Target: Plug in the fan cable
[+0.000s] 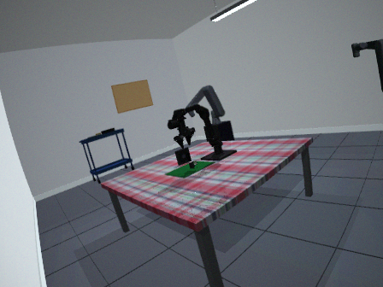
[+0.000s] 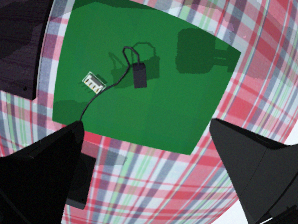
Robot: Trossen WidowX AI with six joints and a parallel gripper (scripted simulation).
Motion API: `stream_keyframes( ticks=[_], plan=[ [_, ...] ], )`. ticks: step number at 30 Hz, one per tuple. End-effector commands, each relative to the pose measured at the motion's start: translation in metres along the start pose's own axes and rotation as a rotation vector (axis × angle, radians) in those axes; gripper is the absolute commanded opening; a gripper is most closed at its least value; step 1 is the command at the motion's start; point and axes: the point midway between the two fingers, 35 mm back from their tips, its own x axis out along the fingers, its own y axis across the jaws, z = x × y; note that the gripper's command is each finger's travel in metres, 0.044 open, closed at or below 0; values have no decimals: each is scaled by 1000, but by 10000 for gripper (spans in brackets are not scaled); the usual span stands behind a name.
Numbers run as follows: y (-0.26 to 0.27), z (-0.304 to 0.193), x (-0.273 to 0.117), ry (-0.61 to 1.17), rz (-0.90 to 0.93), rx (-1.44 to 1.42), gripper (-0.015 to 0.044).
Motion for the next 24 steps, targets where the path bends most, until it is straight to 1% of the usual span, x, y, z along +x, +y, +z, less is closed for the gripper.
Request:
stream_keyframes(
  ticks=[1,5,8,11,15,17,24],
  plan=[
    [0,-2,2,-10,12,-81,440],
    [0,-2,2,-10,12,-81,440],
    [-2,-3,13,-10,11,-81,440],
    [-4,-3,40,-10,11,-81,440],
    [-2,-2,86,-10,12,-81,440],
    [0,-2,100,-10,12,-81,440],
    [1,-1,103,-10,12,-81,440]
  ],
)
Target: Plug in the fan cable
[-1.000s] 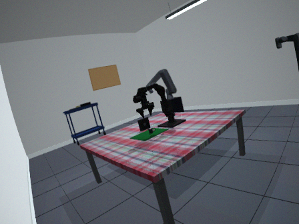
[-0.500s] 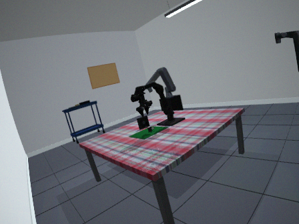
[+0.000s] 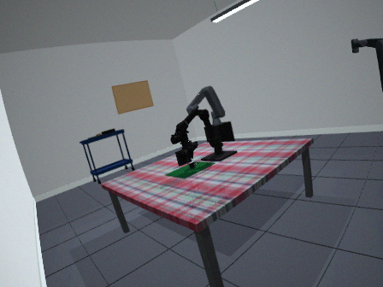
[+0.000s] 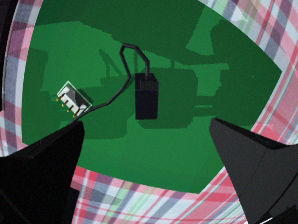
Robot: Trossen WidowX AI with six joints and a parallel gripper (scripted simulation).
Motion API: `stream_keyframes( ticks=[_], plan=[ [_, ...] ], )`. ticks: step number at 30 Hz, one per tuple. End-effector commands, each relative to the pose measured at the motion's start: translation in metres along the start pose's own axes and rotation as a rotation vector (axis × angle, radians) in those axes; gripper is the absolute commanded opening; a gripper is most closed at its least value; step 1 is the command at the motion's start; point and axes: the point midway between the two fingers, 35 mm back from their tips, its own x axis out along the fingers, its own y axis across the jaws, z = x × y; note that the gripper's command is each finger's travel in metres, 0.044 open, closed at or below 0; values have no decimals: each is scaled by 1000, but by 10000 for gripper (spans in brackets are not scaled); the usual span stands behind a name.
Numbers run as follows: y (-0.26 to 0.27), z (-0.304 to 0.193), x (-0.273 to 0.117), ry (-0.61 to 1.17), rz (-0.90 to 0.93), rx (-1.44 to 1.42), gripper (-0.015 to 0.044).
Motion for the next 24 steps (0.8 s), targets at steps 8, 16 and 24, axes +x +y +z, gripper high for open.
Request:
stream_keyframes(
  ticks=[8,16,24],
  plan=[
    [-1,0,15,-2,-3,-4,440],
    [-1,0,28,-2,-3,-4,440],
    [-1,0,41,-2,-3,-4,440]
  ],
)
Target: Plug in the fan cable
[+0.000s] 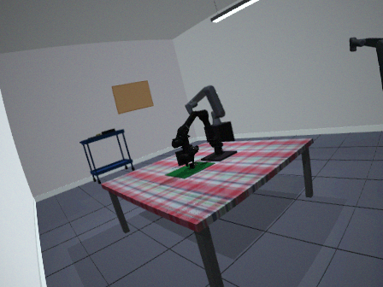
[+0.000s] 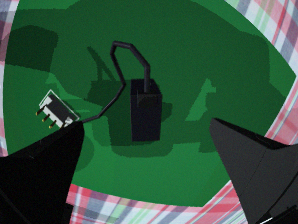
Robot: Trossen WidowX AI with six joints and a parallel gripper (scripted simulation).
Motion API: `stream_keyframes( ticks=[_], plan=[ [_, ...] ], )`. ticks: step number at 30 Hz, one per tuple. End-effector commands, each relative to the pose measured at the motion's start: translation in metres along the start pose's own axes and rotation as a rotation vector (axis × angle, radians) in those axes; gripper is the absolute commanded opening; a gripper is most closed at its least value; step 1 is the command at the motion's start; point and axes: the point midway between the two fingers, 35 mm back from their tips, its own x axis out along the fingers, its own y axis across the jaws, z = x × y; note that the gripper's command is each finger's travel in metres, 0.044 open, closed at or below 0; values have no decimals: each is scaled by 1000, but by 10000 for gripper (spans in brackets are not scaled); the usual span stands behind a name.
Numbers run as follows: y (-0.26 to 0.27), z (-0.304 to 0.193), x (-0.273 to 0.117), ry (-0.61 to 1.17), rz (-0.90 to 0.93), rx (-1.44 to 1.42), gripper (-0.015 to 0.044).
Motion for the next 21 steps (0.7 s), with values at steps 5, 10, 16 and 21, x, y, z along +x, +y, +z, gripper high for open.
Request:
stream_keyframes(
  ticks=[5,10,16,21],
  plan=[
    [2,2,17,-7,10,-4,440],
    [3,2,21,-7,10,-4,440],
    [2,1,18,-2,6,0,414],
    [2,1,18,-2,6,0,282]
  ],
)
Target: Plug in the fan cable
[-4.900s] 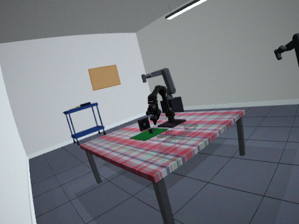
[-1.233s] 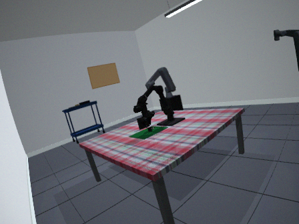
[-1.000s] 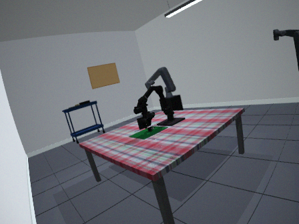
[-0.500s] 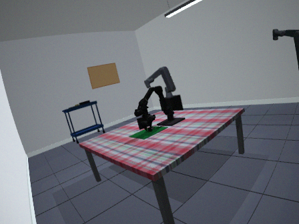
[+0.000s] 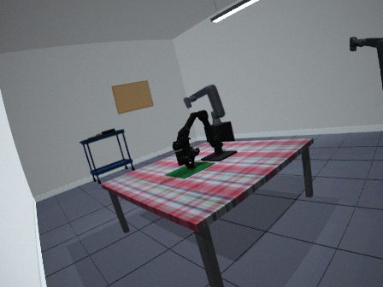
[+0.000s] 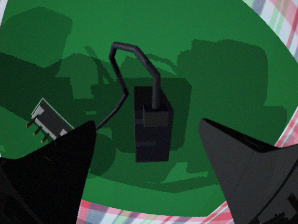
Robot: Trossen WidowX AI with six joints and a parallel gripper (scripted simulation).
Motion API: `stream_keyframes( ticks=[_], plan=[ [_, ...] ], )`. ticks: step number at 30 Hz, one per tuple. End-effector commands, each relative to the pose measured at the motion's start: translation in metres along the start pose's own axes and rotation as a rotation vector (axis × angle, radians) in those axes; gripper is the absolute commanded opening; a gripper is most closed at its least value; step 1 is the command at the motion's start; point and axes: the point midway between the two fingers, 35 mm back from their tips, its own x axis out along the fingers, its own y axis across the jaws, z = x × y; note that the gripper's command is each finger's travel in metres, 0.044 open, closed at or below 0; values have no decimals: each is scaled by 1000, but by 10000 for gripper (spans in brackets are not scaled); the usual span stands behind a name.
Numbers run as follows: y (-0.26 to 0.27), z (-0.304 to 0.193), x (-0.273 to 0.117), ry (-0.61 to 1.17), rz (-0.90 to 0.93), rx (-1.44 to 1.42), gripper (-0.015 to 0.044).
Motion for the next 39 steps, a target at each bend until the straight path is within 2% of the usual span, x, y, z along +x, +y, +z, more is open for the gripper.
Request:
stream_keyframes(
  ticks=[1,11,15,20,26,39],
  plan=[
    [0,0,0,1,-1,0,256],
    [0,0,0,1,-1,0,0],
    [0,0,-3,0,-1,0,0],
    [0,0,-50,-4,3,-4,0],
    [1,-1,-49,-4,3,-25,0],
    [49,-4,-50,-5,5,-453,0]
  ],
)
